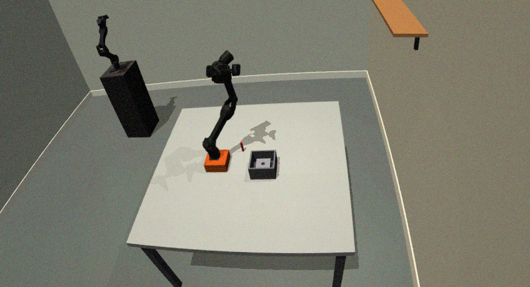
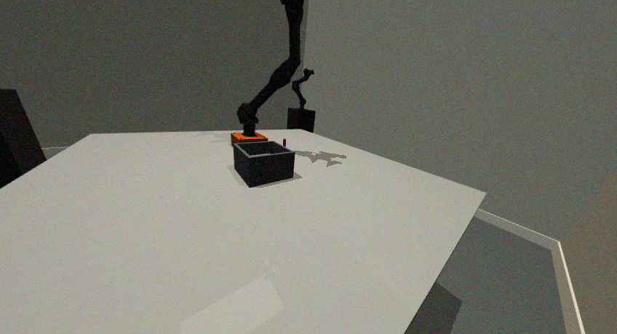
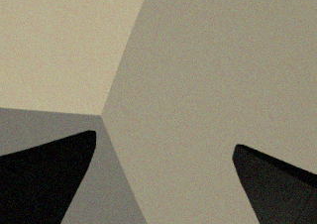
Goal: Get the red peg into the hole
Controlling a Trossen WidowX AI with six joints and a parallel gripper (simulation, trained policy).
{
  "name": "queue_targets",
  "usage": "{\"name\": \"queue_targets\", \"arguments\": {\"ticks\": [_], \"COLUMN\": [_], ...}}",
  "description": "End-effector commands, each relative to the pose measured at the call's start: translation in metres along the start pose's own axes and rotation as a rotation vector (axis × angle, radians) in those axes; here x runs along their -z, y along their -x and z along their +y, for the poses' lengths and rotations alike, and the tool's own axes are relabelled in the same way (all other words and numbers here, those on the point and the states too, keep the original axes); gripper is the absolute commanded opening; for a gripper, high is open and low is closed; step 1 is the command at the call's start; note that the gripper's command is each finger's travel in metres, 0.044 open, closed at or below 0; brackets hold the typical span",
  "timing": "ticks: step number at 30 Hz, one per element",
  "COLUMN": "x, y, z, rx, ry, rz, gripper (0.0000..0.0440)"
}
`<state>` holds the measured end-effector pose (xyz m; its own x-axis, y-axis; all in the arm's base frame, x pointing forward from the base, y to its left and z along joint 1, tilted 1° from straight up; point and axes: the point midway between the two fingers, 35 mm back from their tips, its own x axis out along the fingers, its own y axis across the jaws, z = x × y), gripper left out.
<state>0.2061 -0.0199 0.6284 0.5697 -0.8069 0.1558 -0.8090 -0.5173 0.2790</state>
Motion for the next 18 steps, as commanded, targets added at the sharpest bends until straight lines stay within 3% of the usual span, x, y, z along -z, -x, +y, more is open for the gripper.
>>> {"name": "queue_targets", "arguments": {"ticks": [1, 3, 18], "x": [0.001, 0.003, 0.0], "y": [0.001, 0.005, 0.026], "z": [0.003, 0.009, 0.044], "rx": [-0.002, 0.0, 0.079], "ry": [-0.017, -0.075, -0.583], "rz": [0.011, 0.036, 0.117], "gripper": [0.0422, 0.044, 0.044]}}
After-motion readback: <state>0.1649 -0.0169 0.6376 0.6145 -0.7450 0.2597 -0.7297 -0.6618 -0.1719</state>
